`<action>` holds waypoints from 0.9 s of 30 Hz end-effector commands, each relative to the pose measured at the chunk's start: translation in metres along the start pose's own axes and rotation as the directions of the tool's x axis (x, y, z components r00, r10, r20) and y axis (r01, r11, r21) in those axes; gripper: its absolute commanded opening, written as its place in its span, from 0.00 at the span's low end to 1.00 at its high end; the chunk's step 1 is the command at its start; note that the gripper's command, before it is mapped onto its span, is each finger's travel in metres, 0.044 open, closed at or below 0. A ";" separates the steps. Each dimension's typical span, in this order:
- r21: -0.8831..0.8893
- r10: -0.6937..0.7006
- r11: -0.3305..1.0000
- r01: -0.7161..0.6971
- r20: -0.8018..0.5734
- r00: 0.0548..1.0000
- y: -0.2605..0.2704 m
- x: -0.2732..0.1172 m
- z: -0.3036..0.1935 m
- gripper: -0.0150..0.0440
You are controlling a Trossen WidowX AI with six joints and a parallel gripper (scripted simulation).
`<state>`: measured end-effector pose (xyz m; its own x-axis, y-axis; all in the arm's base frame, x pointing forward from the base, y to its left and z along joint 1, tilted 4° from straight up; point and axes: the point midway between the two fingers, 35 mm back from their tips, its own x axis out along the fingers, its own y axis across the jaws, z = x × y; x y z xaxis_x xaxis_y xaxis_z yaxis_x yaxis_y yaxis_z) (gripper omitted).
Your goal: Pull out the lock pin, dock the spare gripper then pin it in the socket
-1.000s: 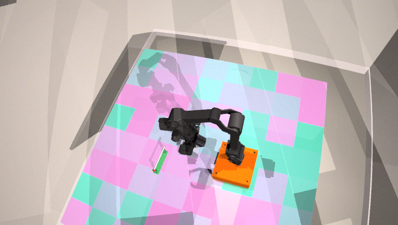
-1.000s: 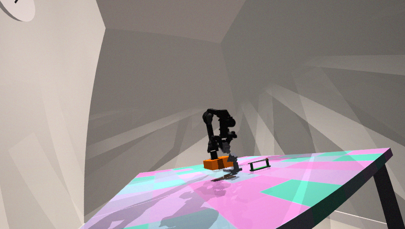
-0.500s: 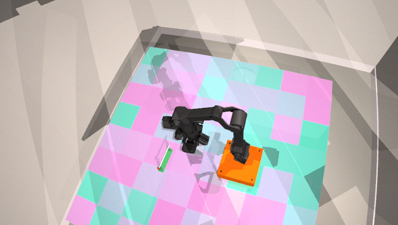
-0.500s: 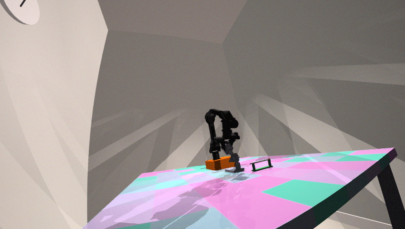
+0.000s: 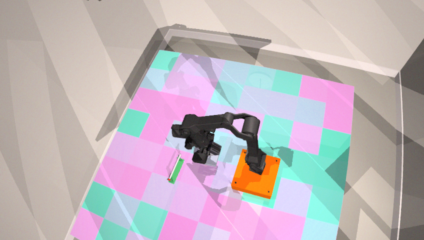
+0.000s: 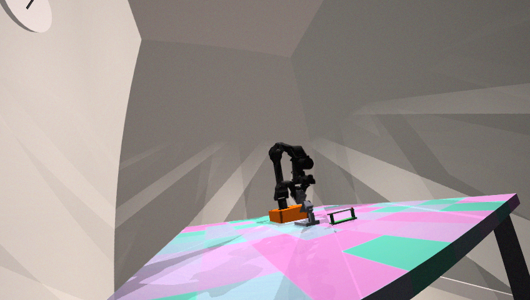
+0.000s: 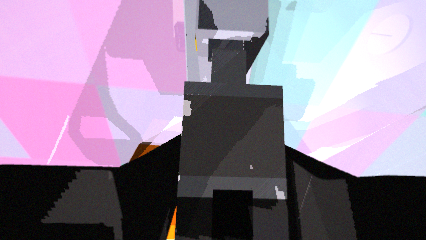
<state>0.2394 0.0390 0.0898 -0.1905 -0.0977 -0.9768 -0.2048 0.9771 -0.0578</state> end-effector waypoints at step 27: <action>0.000 -0.002 1.000 0.002 0.006 1.000 0.000 0.013 0.025 0.25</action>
<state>0.2564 0.0416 0.0739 -0.1887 -0.0968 -0.9772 -0.2020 0.9777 -0.0578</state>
